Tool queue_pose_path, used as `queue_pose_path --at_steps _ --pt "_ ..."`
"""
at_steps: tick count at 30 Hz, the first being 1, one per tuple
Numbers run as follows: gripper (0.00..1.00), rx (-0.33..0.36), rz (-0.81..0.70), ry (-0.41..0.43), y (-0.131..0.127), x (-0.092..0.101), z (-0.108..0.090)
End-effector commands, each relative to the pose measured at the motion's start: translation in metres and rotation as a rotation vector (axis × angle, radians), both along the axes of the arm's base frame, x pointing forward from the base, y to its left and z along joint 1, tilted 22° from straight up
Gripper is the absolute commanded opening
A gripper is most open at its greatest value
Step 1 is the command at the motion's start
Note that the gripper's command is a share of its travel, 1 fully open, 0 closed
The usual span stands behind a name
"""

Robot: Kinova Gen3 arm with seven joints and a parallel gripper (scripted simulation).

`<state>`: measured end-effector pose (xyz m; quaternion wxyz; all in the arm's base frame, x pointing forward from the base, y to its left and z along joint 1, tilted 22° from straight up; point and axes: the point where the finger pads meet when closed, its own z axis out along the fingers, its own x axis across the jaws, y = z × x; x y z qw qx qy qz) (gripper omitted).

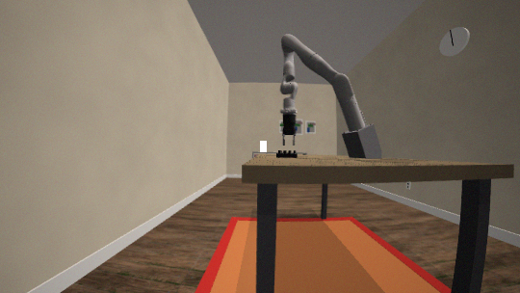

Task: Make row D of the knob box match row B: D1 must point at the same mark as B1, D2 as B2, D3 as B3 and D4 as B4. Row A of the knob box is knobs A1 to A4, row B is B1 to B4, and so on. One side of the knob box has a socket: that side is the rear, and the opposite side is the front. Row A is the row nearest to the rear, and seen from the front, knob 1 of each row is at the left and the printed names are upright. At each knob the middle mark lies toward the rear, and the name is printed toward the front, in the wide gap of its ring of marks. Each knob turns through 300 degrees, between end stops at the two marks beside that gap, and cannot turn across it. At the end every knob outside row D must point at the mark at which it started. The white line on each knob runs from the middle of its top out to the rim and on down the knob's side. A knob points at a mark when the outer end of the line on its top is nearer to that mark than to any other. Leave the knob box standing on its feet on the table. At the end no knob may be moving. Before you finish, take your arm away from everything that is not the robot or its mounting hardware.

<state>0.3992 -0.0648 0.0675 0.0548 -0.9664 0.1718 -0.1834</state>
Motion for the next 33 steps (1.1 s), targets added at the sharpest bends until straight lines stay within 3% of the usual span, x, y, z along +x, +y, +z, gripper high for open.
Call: queue_pose_path --at_steps 1,33 --pt "1.0 -0.001 0.001 -0.006 -0.0002 0.0032 0.0027" --pt "1.0 -0.005 0.011 -0.007 -0.0049 0.0015 0.0017"
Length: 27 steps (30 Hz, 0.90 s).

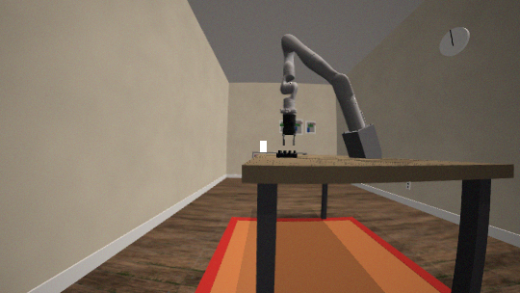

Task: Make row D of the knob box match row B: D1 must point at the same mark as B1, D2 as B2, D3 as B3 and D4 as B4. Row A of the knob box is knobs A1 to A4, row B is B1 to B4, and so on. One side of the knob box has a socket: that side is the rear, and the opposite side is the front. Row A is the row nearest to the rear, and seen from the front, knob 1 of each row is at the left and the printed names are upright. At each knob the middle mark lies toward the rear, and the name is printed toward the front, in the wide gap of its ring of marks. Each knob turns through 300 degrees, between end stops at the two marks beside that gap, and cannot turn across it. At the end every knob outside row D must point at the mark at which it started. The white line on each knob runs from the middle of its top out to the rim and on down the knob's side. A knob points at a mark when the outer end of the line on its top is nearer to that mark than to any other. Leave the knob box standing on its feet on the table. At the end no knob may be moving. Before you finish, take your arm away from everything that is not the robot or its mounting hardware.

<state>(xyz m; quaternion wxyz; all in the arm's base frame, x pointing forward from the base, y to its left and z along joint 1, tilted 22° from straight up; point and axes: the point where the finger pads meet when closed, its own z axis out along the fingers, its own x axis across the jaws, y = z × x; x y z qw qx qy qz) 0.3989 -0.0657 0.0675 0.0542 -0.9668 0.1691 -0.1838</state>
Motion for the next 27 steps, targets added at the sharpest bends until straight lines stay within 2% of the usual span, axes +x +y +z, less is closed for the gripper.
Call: queue_pose_path --at_steps 1,27 --pt "1.0 -0.003 0.006 -0.006 -0.005 0.001 0.001" --pt "1.0 0.004 -0.003 -0.001 -0.045 -0.012 -0.007"
